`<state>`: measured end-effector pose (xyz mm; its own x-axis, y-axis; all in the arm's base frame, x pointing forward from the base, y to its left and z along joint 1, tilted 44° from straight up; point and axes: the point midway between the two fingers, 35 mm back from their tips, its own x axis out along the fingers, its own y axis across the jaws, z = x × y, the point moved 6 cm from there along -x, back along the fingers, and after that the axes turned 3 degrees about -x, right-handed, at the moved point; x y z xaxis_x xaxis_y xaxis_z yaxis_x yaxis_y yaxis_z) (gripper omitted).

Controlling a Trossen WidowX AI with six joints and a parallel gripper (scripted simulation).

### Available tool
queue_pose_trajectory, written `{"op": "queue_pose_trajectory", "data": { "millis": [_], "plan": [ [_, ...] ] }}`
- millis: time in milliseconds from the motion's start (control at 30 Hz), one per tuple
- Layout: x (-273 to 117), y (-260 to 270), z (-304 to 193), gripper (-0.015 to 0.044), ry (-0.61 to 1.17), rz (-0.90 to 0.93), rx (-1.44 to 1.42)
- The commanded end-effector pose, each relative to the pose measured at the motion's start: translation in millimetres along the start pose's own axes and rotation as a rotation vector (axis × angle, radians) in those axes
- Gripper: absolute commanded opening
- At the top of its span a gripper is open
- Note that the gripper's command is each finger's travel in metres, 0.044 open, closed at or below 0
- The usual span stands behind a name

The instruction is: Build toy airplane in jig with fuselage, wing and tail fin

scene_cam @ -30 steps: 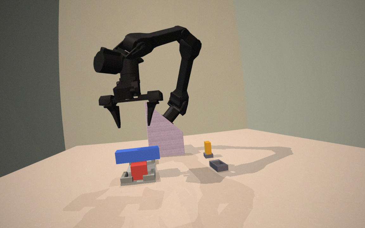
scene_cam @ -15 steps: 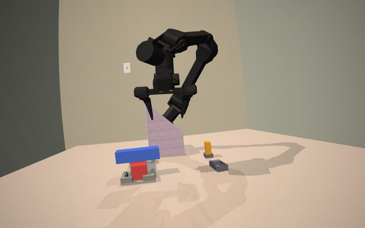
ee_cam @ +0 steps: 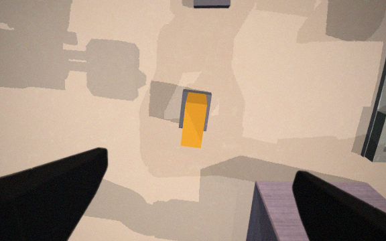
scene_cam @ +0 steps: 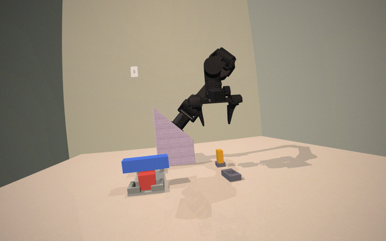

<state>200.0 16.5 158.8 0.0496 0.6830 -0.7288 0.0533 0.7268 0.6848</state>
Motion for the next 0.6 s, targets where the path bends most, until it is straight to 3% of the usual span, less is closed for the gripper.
{"op": "queue_pose_trajectory", "data": {
  "millis": [0,133,300,567],
  "plan": [
    [3.5,5.6,-11.3,0.0440,0.006,0.009,0.012],
    [11.0,5.3,-10.5,0.0440,0.006,0.007,0.012],
    [58.6,6.5,-11.6,0.0440,0.005,0.012,0.011],
    [72.1,6.8,-11.9,0.0440,0.005,0.013,0.011]
  ]
}}
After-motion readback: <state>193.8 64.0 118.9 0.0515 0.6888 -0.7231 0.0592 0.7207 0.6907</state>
